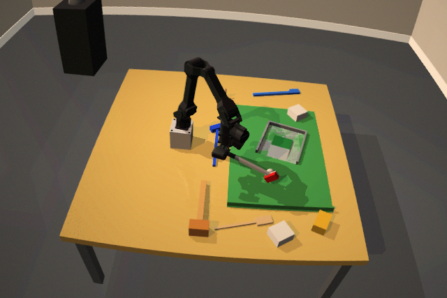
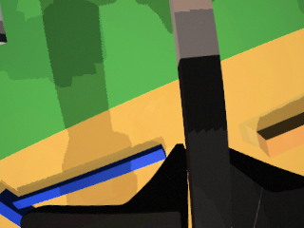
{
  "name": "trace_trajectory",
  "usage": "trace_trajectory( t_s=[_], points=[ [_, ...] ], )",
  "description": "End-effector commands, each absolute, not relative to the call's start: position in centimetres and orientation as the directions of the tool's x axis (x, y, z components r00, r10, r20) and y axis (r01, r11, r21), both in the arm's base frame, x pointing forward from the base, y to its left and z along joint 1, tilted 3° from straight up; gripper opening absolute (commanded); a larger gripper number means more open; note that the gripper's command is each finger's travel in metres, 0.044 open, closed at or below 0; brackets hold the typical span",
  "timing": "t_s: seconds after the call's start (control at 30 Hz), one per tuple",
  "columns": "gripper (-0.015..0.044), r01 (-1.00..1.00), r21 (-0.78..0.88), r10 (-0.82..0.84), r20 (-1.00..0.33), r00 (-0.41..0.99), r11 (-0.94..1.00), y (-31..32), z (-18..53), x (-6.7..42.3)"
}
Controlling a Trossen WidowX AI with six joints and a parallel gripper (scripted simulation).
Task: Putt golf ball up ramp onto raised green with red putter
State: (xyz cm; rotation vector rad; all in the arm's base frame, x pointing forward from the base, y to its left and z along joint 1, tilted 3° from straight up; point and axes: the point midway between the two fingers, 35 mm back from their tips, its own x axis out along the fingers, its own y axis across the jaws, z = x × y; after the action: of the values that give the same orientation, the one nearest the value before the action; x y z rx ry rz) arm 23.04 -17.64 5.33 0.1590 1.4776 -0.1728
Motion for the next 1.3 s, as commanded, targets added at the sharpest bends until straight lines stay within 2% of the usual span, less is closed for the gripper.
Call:
trace_trajectory(
  t_s=[0.0,0.87,1.27],
  points=[
    [0.0000,0.216,0.004,-0.014,-0.997,0.082,0.976,-17.6,4.7,23.1],
    [0.0000,0.212,0.001,-0.017,-0.996,0.084,0.977,-17.6,2.7,23.2],
    [0.0000,0.216,0.001,-0.017,-0.997,0.081,0.976,-20.6,2.4,22.6]
  ],
)
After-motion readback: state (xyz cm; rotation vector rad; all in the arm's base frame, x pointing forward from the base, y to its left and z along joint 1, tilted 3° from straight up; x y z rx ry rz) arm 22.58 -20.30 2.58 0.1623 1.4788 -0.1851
